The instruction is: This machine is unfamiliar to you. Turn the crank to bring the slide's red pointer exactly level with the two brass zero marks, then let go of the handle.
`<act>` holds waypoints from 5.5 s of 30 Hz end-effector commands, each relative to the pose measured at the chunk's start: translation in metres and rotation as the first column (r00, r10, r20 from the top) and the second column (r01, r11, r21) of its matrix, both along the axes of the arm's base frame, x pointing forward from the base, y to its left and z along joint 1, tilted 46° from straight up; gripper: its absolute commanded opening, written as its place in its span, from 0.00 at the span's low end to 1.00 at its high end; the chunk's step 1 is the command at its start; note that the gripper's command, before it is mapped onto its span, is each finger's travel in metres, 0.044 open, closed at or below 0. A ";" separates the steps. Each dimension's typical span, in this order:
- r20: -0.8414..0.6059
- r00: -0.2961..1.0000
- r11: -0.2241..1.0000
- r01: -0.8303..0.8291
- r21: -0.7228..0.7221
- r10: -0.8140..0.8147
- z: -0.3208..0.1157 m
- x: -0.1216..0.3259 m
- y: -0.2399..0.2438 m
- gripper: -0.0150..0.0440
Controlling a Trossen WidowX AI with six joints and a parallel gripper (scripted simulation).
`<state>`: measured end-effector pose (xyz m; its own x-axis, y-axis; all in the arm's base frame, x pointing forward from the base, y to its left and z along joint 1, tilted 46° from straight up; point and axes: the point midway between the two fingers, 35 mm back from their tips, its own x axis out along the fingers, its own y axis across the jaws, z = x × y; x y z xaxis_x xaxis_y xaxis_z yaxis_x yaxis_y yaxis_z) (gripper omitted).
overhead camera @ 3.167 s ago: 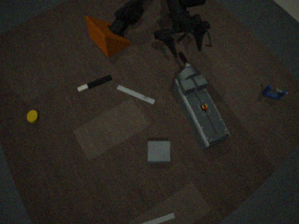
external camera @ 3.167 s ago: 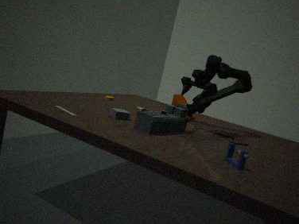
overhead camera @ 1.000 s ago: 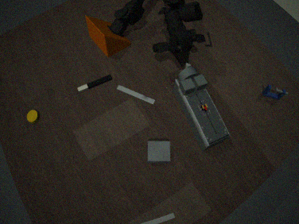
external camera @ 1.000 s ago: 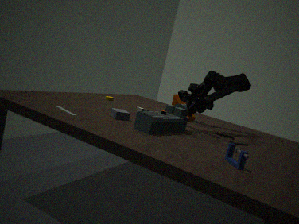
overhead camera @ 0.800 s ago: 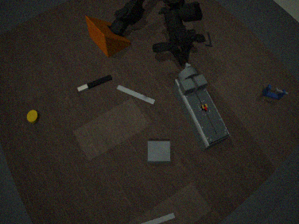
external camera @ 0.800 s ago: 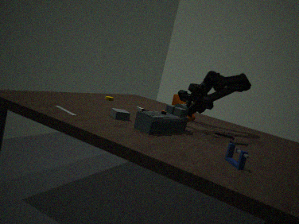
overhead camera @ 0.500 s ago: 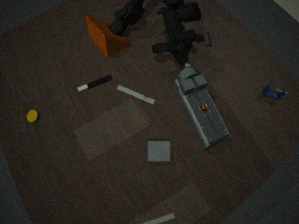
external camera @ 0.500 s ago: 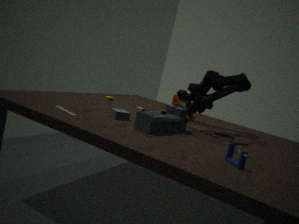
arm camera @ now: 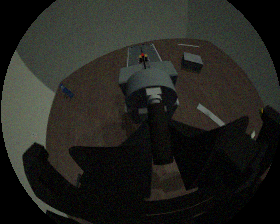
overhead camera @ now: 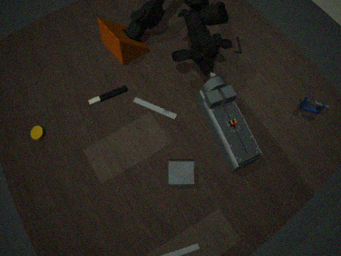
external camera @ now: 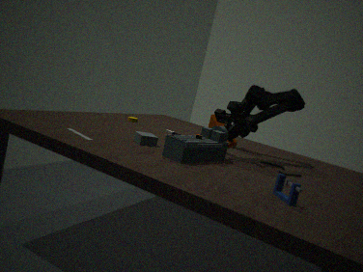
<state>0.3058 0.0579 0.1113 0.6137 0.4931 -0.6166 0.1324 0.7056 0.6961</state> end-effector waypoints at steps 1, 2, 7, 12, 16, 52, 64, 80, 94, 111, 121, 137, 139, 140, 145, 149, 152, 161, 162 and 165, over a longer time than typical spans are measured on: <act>-0.014 1.000 1.000 0.021 -0.012 -0.021 -0.007 -0.002 -0.006 0.25; -0.014 1.000 1.000 0.021 -0.012 -0.021 -0.007 -0.002 -0.006 0.25; -0.014 1.000 1.000 0.021 -0.012 -0.021 -0.008 -0.002 -0.007 0.25; -0.014 1.000 1.000 0.021 -0.012 -0.021 -0.009 -0.002 -0.007 0.25; -0.014 1.000 1.000 0.021 -0.012 -0.021 -0.010 -0.002 -0.007 0.25; -0.014 1.000 1.000 0.021 -0.012 -0.021 -0.018 -0.003 -0.009 0.25; -0.014 1.000 1.000 0.021 -0.012 -0.021 -0.021 -0.004 -0.009 0.25; -0.014 1.000 1.000 0.021 -0.012 -0.021 -0.027 -0.005 -0.008 0.25; -0.014 1.000 1.000 0.021 -0.012 -0.021 -0.036 -0.006 -0.004 0.25; -0.013 1.000 1.000 0.021 -0.011 -0.021 -0.050 -0.008 0.014 0.25; -0.013 1.000 1.000 0.021 -0.010 -0.021 -0.050 -0.008 0.030 0.25; -0.013 1.000 1.000 0.021 -0.009 -0.021 -0.042 -0.005 0.047 0.25; -0.013 1.000 1.000 0.021 -0.009 -0.021 -0.042 -0.005 0.048 0.25; -0.013 1.000 1.000 0.021 -0.009 -0.021 -0.041 -0.005 0.048 0.25; -0.013 1.000 1.000 0.021 -0.009 -0.021 -0.040 -0.005 0.049 0.25; -0.013 1.000 1.000 0.021 -0.009 -0.021 -0.039 -0.004 0.049 0.25; -0.013 1.000 1.000 0.021 -0.009 -0.021 -0.038 -0.004 0.050 0.25; -0.013 1.000 1.000 0.021 -0.009 -0.021 -0.037 -0.004 0.051 0.25; -0.013 1.000 1.000 0.021 -0.009 -0.021 -0.037 -0.004 0.051 0.25; -0.013 1.000 1.000 0.021 -0.008 -0.021 -0.036 -0.004 0.051 0.25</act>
